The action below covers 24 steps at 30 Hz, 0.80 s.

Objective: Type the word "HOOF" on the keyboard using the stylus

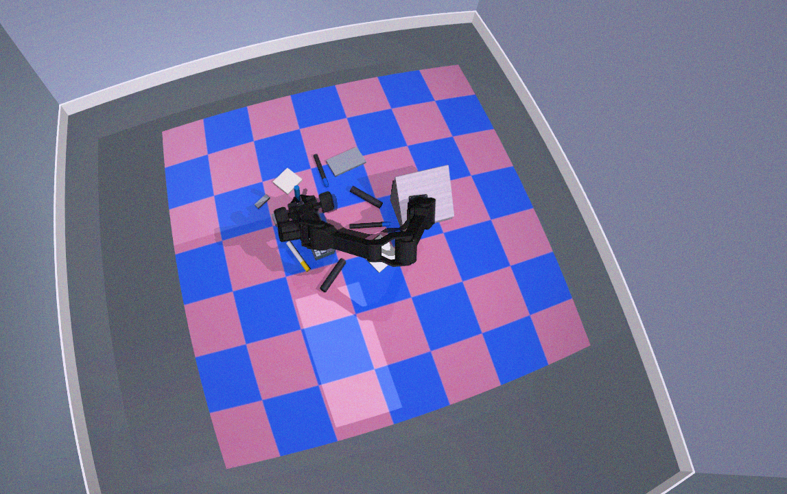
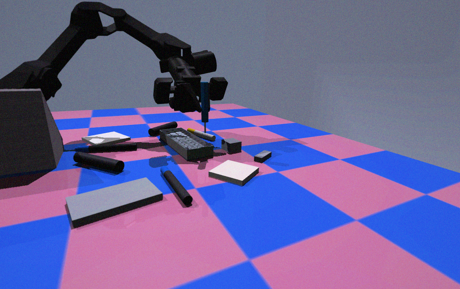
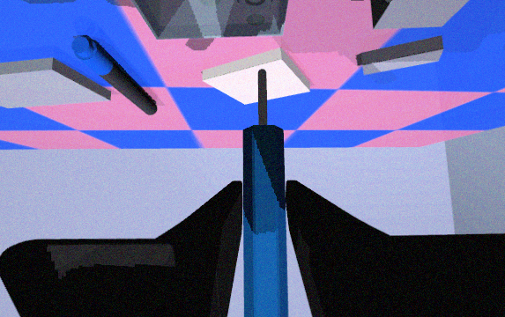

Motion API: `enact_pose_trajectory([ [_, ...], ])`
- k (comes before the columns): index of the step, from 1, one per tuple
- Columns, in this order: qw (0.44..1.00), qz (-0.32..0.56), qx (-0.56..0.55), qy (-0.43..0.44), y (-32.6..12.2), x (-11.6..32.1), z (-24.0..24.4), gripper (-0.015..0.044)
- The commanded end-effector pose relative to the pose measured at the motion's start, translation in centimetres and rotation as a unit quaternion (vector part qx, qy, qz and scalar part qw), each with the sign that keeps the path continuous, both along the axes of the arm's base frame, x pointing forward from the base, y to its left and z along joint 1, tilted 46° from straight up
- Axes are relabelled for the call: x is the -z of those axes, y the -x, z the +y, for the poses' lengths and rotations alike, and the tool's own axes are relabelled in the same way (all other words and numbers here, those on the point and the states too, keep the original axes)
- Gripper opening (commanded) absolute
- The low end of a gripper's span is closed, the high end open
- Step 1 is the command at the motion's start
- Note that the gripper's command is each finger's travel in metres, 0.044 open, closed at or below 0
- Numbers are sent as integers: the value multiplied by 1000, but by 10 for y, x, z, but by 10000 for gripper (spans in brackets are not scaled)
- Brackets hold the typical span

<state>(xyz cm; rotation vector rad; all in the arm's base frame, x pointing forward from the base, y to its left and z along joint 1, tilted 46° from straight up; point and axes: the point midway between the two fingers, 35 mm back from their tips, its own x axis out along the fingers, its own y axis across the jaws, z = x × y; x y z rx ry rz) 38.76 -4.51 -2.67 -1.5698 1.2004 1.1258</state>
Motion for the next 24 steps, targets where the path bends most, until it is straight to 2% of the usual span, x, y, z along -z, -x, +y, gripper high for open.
enact_pose_trajectory([
  [1,1000,2,-8,-2,1,8,-3,0],
  [8,1000,2,-8,-3,2,20,12,0],
  [24,1000,2,-8,-3,2,20,12,0],
])
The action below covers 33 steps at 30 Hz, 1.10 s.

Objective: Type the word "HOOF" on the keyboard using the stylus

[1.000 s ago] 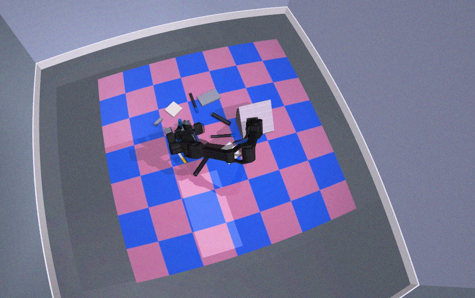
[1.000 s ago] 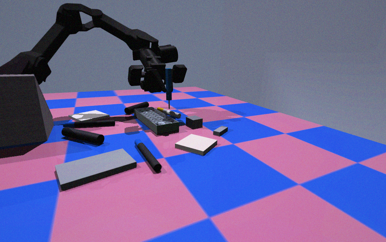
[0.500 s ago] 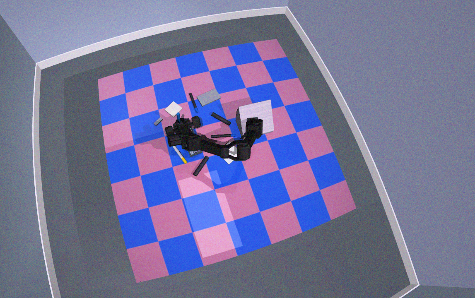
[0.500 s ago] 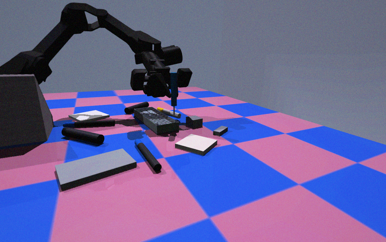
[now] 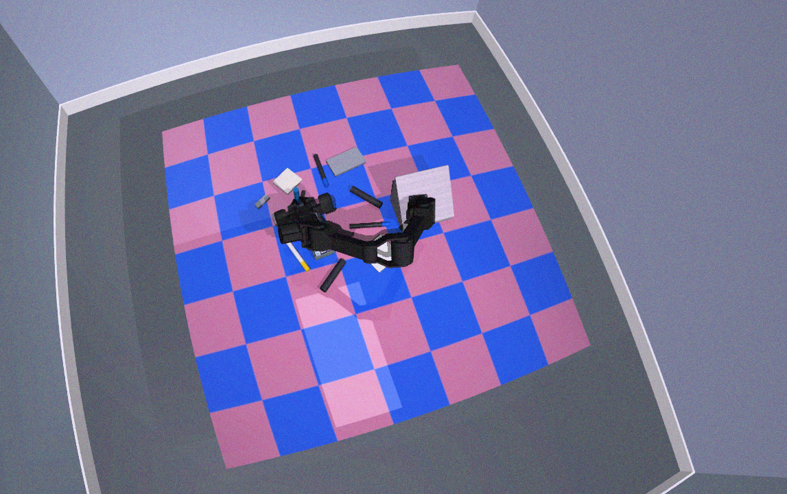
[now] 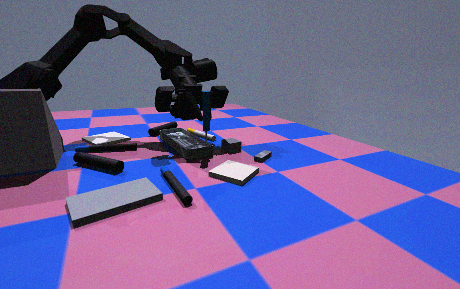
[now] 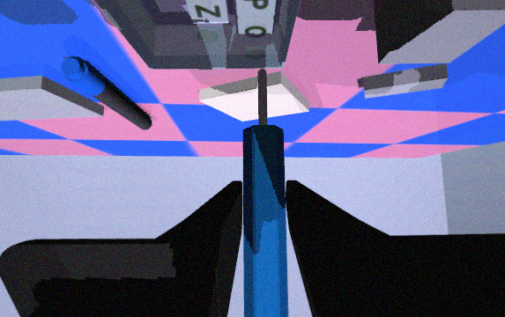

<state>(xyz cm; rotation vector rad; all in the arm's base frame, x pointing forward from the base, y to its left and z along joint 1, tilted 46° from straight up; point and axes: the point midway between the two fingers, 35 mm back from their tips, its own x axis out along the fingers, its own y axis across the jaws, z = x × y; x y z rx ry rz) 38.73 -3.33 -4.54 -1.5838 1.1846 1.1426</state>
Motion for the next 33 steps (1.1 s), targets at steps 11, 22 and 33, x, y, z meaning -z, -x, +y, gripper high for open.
enact_pose_trajectory([
  [11,1000,1,3,-2,2,2,2,81],
  [22,1000,1,3,-2,3,5,4,81],
  [33,1000,1,3,-2,3,7,6,81],
])
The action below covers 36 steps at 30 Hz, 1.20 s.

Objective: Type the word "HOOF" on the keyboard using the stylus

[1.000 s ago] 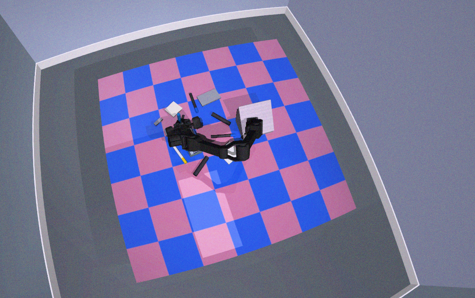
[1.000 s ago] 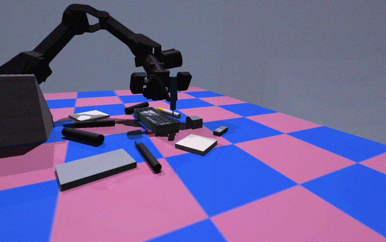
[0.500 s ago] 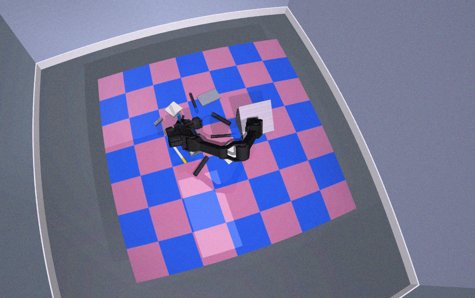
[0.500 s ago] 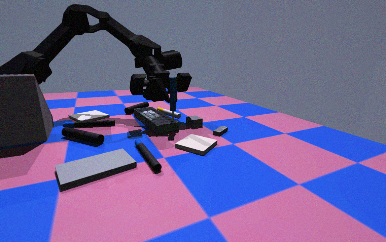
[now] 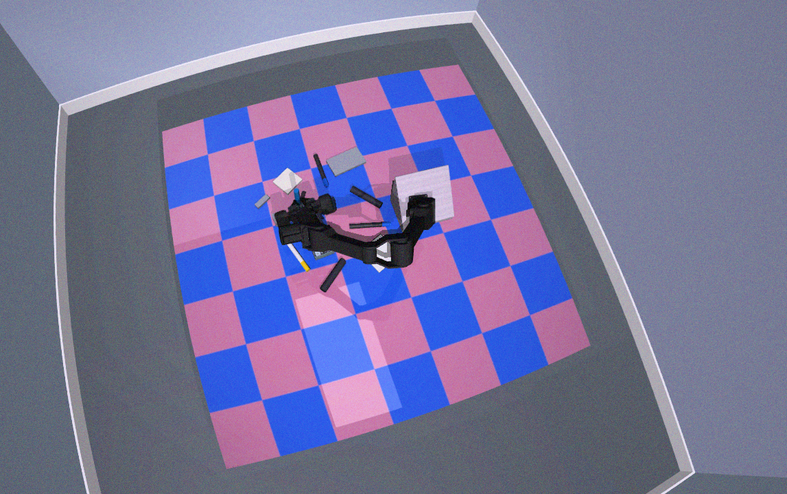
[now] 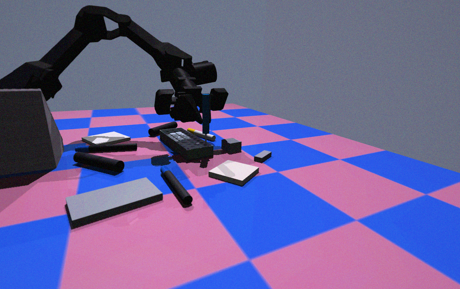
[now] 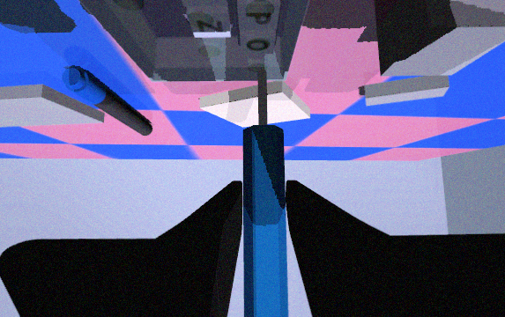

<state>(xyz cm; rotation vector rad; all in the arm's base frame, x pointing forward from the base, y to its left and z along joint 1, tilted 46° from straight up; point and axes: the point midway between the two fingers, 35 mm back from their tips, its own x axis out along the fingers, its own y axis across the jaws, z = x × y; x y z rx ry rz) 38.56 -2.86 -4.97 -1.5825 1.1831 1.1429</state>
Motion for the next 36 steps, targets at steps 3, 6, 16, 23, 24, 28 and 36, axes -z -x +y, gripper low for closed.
enact_pose_trajectory([
  [3,1000,1,3,-1,2,3,2,81],
  [6,1000,1,3,-1,2,4,3,81],
  [16,1000,1,3,-1,2,6,5,81],
  [23,1000,1,3,-1,2,8,7,81],
  [24,1000,1,3,-1,2,8,8,81],
  [28,1000,1,3,-1,2,9,9,81],
  [36,1000,1,3,-1,3,12,11,81],
])
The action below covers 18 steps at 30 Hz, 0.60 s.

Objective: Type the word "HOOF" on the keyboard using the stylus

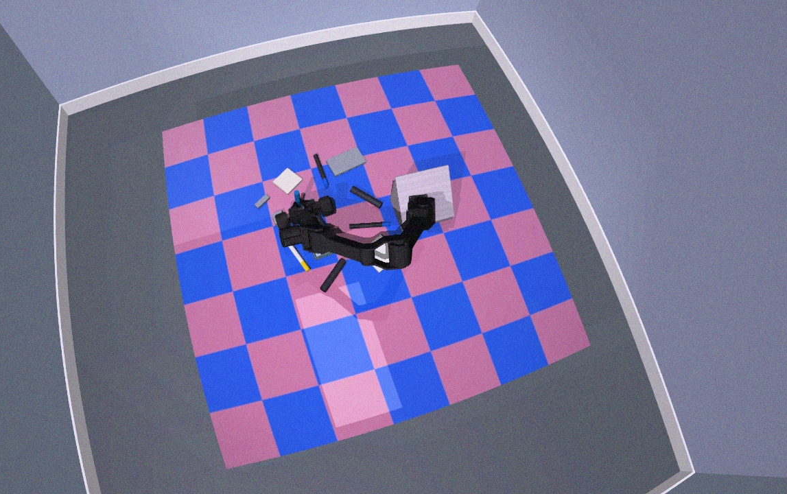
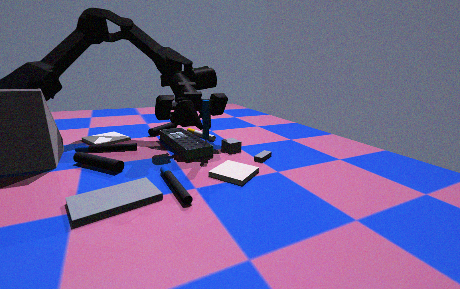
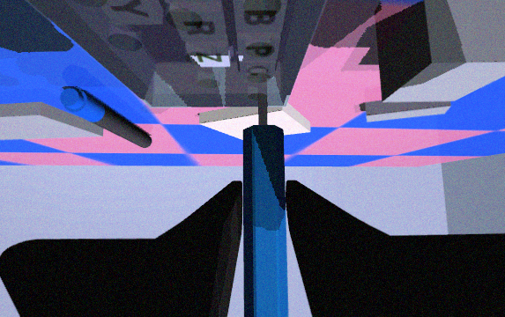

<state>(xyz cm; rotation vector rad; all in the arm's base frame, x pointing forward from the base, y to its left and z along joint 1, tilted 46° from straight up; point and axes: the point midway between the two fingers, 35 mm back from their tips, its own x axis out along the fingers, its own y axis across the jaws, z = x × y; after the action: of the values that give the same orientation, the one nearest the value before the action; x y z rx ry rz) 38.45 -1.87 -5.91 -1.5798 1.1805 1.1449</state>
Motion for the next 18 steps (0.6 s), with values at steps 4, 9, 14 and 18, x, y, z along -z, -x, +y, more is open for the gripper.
enact_pose_trajectory([
  [4,1000,1,3,1,1,1,0,81],
  [9,1000,1,3,1,1,1,0,81],
  [14,1000,1,3,1,0,-7,-8,81],
  [18,1000,1,3,1,-2,-22,-24,81],
])
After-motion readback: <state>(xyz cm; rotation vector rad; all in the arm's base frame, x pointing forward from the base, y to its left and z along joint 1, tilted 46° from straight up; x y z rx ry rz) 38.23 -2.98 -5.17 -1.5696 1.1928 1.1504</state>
